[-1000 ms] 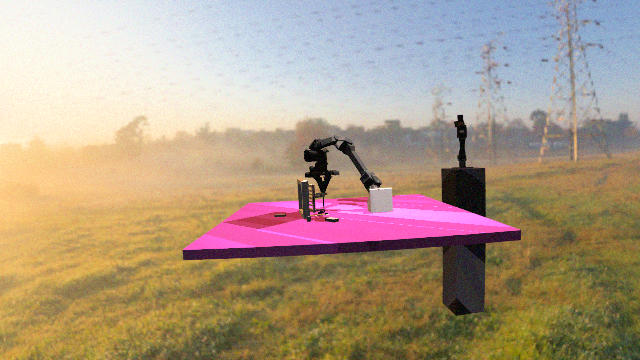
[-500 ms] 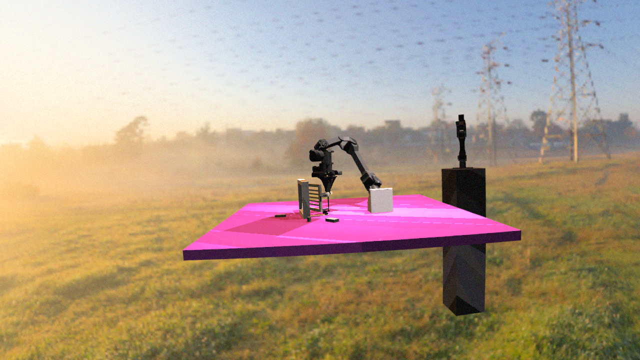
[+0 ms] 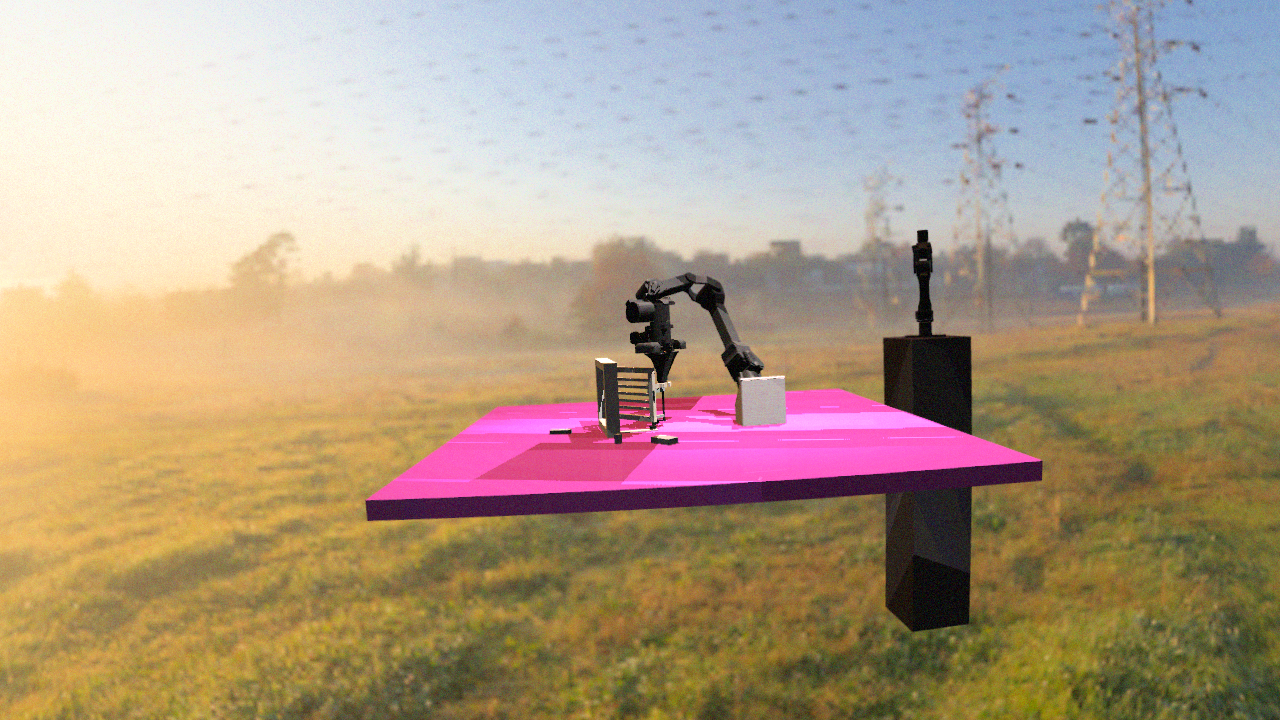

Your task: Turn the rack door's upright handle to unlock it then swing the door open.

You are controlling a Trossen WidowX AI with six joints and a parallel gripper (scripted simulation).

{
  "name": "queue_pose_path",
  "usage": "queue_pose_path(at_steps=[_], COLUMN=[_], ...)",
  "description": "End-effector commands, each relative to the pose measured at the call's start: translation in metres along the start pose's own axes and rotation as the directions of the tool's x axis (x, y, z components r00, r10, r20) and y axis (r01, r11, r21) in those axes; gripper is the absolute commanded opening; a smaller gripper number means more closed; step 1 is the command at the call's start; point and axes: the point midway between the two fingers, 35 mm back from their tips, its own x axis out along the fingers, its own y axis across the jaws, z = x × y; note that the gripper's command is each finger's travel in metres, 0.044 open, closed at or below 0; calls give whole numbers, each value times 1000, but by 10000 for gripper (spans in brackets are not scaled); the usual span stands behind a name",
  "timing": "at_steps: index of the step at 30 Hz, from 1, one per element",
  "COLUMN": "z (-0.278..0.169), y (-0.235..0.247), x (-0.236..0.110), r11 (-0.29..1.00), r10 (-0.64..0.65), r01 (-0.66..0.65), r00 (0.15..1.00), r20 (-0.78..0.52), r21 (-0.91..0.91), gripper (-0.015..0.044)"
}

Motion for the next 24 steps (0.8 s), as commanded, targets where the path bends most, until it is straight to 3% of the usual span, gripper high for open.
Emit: queue_pose_path(at_steps=[1,24], z=[3,26], y=[-13,-65], x=[1,0], r11=[996,907], r10=[-5,-7], r01=[6,10], r00=[1000,1000], r20=[8,9], r21=[-91,-420], gripper=[26,26])
